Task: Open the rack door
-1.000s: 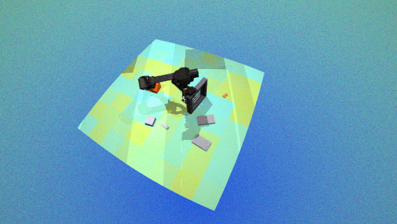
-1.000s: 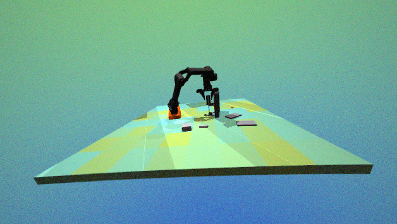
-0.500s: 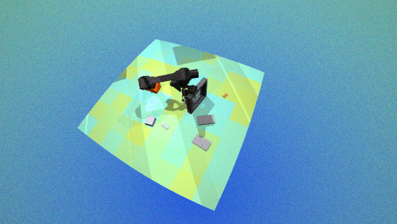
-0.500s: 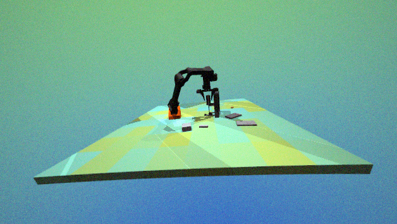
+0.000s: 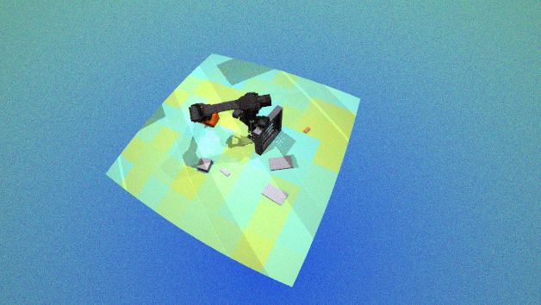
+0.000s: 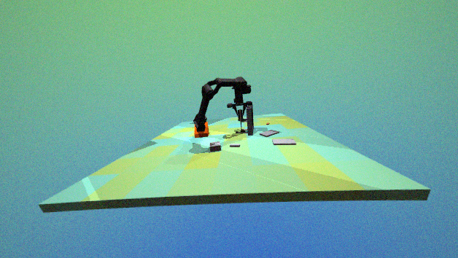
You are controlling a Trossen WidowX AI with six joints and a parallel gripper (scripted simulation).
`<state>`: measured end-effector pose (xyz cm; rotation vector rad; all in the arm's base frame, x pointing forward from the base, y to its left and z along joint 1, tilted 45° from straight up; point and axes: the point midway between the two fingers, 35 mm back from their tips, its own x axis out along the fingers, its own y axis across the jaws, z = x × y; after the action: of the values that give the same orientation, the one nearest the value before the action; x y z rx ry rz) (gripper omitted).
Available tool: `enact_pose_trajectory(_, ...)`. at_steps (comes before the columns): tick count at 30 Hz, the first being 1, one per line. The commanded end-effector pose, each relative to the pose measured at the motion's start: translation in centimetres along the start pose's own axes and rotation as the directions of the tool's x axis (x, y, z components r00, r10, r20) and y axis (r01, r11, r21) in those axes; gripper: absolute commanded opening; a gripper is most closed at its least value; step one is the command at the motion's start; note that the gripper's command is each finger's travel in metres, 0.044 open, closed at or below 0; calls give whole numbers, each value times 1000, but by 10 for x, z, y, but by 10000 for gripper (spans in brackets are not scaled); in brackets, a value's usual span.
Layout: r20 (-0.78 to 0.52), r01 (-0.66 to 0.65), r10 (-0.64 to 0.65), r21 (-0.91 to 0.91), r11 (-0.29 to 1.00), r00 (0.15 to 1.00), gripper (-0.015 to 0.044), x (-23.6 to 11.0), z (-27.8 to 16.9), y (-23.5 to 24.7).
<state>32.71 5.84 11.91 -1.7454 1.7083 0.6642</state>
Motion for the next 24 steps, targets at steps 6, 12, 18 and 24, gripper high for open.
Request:
enact_pose_trajectory(6, 1, -3, 3, -5, 1000, 1000, 131, 0, 0, 0)
enact_pose_trajectory(12, 1, -3, 3, -5, 1000, 1000, 91, 0, 0, 0)
enact_pose_trajectory(18, 1, -3, 3, -5, 1000, 1000, 51, 0, 0, 0)
enact_pose_trajectory(24, 1, -3, 3, -5, 1000, 1000, 19, 0, 0, 0)
